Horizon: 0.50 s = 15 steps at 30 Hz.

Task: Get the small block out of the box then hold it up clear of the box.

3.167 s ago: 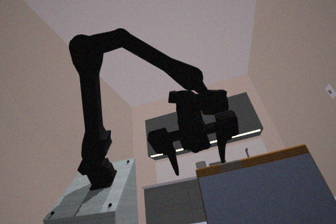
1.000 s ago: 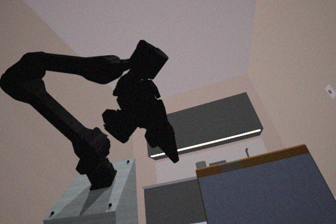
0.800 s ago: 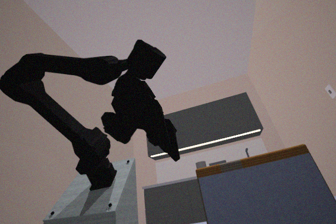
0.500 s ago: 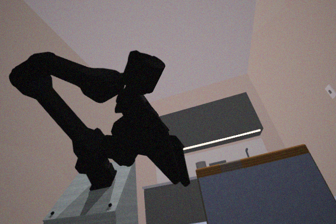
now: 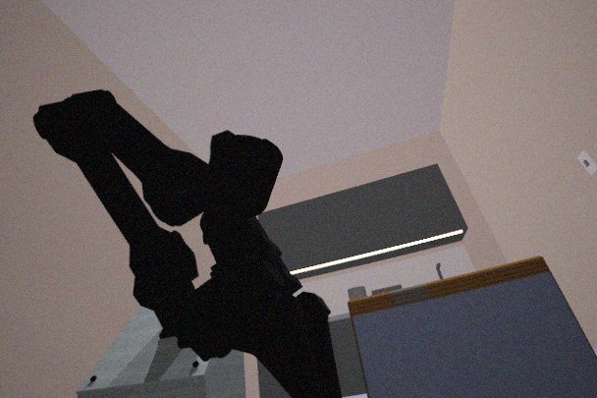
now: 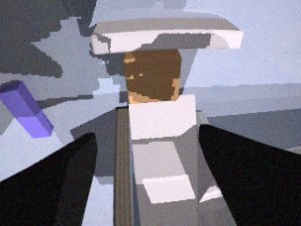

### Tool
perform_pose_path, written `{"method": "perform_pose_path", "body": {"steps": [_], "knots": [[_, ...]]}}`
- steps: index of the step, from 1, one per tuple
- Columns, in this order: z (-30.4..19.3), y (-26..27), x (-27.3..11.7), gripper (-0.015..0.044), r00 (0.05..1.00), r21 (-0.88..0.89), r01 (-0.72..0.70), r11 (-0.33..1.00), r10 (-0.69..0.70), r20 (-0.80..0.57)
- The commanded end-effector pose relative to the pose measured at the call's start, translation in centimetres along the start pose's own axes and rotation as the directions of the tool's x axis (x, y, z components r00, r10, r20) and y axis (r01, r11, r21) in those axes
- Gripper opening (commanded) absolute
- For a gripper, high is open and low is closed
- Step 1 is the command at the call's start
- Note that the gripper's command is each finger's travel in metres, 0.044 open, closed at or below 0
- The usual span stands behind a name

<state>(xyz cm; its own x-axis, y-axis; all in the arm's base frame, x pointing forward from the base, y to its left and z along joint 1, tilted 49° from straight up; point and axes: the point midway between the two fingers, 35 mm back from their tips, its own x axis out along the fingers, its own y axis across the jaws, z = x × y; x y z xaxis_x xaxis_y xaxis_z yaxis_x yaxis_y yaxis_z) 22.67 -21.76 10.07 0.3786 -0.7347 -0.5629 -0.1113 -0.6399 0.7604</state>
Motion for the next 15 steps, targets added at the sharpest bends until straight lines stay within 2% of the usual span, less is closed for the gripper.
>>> {"method": "perform_pose_path", "body": {"steps": [1, 15], "knots": [[0.3, -0.3, 0.7, 0.0285, 1.000, -0.009, 0.008, 1.000, -0.008, 0.001], [1.2, -0.4, 2.8, 0.0285, 1.000, -0.010, 0.008, 1.000, -0.008, 0.001]]}}
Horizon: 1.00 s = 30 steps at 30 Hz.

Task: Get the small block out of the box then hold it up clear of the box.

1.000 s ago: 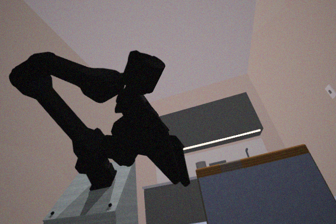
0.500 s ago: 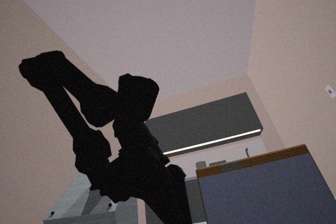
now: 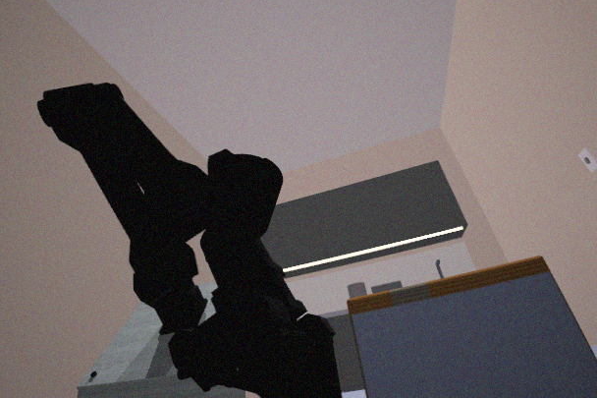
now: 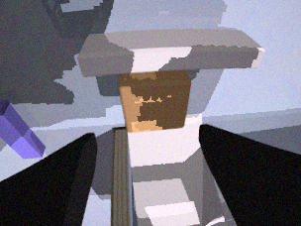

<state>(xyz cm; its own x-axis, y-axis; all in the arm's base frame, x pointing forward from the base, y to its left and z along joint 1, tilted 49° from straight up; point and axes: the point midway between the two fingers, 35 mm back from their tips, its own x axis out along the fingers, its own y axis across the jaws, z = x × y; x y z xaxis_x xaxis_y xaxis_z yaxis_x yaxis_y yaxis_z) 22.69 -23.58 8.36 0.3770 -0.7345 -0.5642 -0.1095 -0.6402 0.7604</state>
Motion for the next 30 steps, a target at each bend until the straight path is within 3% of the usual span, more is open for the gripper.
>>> {"method": "perform_pose_path", "body": {"steps": [1, 15, 23, 25, 27, 30], "knots": [[0.3, -0.2, 0.6, 0.0285, 1.000, -0.009, 0.007, 1.000, -0.007, 0.000], [1.3, -0.3, 2.4, 0.0285, 1.000, -0.010, 0.004, 1.000, -0.004, -0.001], [1.3, -0.3, 2.4, 0.0075, 1.000, -0.010, 0.004, 1.000, -0.004, -0.001], [1.3, -0.3, 2.4, 0.0062, 1.000, -0.010, 0.004, 1.000, -0.004, -0.001], [0.9, -0.4, 2.2, 0.0009, 1.000, -0.029, 0.004, 1.000, -0.004, -0.016], [0.2, -0.3, 1.4, 0.0000, 1.000, -0.043, 0.004, 0.999, -0.005, -0.027]]}}
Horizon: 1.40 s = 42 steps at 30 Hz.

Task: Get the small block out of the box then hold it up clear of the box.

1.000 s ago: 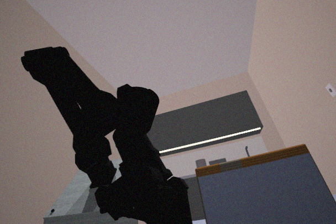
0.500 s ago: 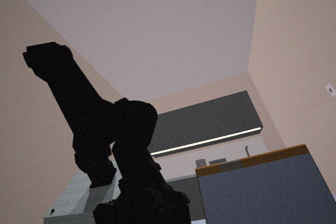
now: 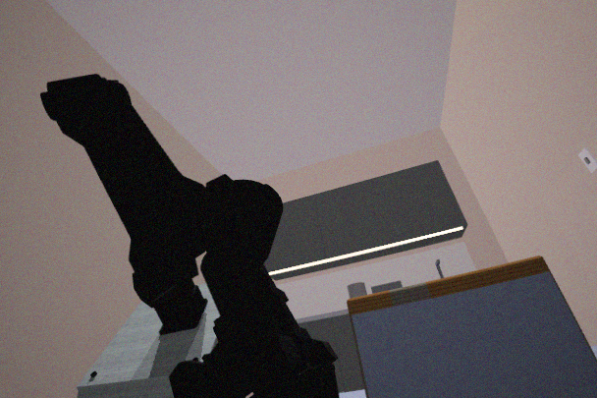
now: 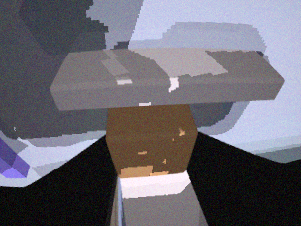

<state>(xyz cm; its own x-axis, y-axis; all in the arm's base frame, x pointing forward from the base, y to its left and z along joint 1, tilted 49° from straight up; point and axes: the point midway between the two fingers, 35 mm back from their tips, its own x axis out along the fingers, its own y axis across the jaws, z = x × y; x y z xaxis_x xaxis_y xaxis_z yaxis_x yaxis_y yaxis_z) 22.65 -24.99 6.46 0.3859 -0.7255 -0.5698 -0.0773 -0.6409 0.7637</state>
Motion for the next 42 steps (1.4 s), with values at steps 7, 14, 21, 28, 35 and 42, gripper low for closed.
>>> {"method": "perform_pose_path", "body": {"steps": [7, 14, 21, 28, 35, 42], "knots": [[-1.7, 0.3, -3.0, 0.0000, 1.000, 0.009, -0.004, 1.000, 0.004, -0.005], [-2.3, 0.3, -5.3, 0.0000, 1.000, 0.029, -0.007, 1.000, 0.007, 0.007], [-2.4, 0.0, -5.6, 0.0000, 1.000, -0.109, -0.004, 0.994, 0.005, 0.013], [-2.5, -0.6, -6.0, 0.0000, 1.000, -0.377, 0.007, 0.926, 0.002, 0.025], [-2.7, -1.1, -6.4, 0.0000, 0.999, -0.617, 0.021, 0.787, 0.001, 0.035], [-2.8, -1.6, -6.8, 0.0000, 0.999, -0.809, 0.036, 0.587, 0.002, 0.045]]}}
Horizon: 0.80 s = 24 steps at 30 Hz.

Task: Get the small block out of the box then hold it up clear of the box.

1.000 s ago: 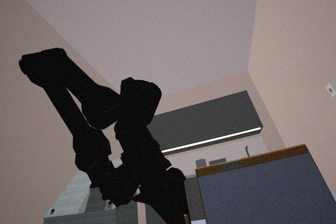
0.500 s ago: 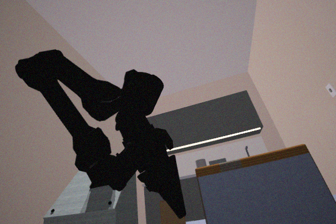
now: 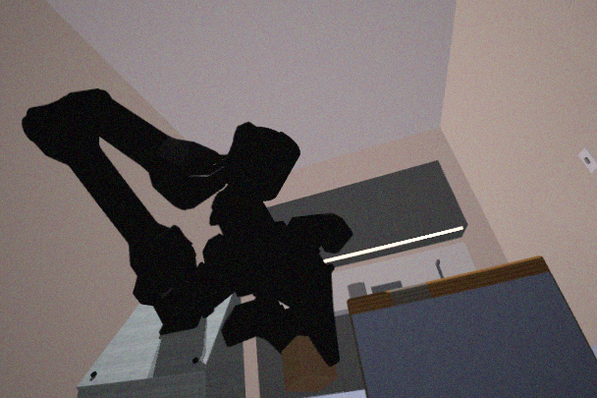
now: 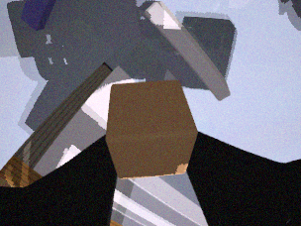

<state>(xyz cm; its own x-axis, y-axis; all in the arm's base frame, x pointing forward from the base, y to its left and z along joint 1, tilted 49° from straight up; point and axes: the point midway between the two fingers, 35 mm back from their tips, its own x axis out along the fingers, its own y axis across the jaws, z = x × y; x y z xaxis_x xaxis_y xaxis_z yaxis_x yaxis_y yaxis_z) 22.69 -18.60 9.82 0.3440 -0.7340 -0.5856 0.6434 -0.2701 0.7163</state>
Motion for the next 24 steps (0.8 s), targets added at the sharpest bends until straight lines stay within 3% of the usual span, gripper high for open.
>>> {"method": "perform_pose_path", "body": {"steps": [1, 12, 24], "knots": [[-0.2, 0.0, -0.3, 0.0000, 1.000, -0.147, -0.002, 0.989, 0.003, 0.005], [-0.9, -0.4, -1.0, 0.0000, 1.000, -0.555, 0.013, 0.832, -0.004, 0.018], [-1.4, -0.8, -1.8, 0.0000, 0.999, -0.877, 0.035, 0.479, -0.008, 0.035]]}}
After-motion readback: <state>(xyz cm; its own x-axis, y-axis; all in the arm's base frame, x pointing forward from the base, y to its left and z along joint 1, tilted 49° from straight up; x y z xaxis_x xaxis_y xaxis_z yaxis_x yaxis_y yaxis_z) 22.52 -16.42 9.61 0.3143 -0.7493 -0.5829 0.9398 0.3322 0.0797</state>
